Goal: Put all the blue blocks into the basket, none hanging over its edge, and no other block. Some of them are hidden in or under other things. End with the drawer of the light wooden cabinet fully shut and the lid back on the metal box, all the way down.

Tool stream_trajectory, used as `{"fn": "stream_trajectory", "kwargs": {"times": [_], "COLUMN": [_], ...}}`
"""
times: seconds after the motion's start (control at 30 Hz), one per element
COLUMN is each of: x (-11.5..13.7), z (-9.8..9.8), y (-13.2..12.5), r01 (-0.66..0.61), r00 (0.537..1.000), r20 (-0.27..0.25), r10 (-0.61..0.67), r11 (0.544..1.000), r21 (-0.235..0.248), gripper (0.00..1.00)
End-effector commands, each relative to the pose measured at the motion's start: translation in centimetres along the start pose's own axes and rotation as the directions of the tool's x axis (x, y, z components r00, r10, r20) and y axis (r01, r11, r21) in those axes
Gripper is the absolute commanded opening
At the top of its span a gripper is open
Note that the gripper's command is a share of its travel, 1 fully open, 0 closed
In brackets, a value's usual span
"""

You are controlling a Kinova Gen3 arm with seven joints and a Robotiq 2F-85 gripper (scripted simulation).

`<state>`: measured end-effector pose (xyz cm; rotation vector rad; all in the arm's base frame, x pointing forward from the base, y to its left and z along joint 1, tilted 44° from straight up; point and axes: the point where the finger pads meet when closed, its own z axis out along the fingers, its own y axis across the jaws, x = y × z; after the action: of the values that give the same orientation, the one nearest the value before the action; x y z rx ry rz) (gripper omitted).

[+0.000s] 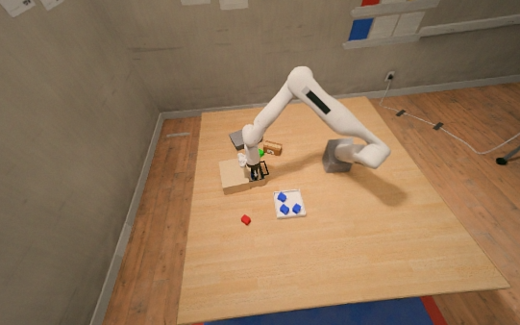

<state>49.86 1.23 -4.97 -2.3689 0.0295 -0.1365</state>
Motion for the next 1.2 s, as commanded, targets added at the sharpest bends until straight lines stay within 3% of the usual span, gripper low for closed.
{"fn": "stream_trajectory", "kwargs": {"times": [0.0,0.6,1.17], "x": [0.1,0.1,0.1], "z": [-0.1,-0.7,-5.8], "y": [0.0,0.0,0.0], "r01": [0.000,0.000,0.000], "r00": [1.000,1.000,1.000], "r20": [-0.002,-0.002,-0.002], "r10": [0.000,0.000,0.000], "r11": [1.000,1.000,1.000], "r21": [-0.001,-0.001,-0.001], "gripper": [0.10,0.10,0.10]}}
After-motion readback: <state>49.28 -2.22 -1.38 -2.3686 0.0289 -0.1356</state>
